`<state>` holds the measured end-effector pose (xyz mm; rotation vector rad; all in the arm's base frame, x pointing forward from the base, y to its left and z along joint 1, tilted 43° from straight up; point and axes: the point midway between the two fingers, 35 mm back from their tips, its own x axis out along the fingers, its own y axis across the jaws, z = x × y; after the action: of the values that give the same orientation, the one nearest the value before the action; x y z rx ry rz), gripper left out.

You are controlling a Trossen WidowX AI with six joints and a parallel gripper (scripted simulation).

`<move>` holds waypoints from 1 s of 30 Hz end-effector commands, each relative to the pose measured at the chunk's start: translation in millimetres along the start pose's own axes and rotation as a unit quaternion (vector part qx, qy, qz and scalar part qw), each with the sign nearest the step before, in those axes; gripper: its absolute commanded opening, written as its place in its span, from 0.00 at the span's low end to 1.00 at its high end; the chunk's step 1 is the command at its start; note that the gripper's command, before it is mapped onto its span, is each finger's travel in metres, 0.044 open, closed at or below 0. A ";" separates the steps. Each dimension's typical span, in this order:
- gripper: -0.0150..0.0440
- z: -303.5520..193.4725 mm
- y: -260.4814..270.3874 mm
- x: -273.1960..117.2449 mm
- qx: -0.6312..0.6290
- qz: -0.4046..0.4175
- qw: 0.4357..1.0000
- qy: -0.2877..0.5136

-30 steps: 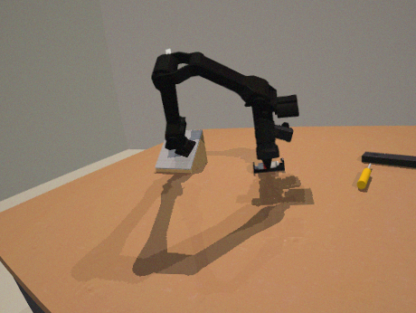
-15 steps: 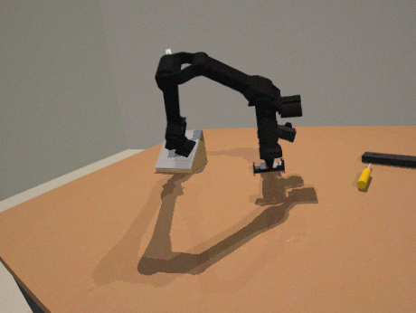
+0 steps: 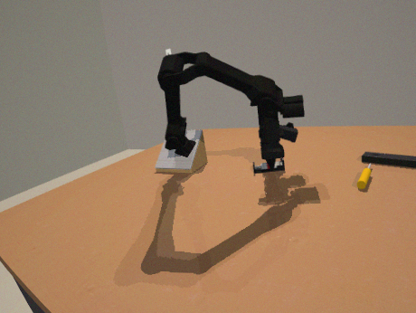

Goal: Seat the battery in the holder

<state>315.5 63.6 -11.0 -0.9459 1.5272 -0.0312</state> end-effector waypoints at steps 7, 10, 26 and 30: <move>0.53 0.6 0.1 0.0 0.003 0.000 1.000 0.001; 0.53 0.6 0.8 -4.1 0.002 0.000 1.000 0.001; 0.80 1.7 8.2 -52.8 -0.002 0.002 1.000 0.001; 0.97 -0.9 12.8 -83.3 0.000 0.002 1.000 0.001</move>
<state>303.8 102.8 31.2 -0.9542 1.5431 -0.0287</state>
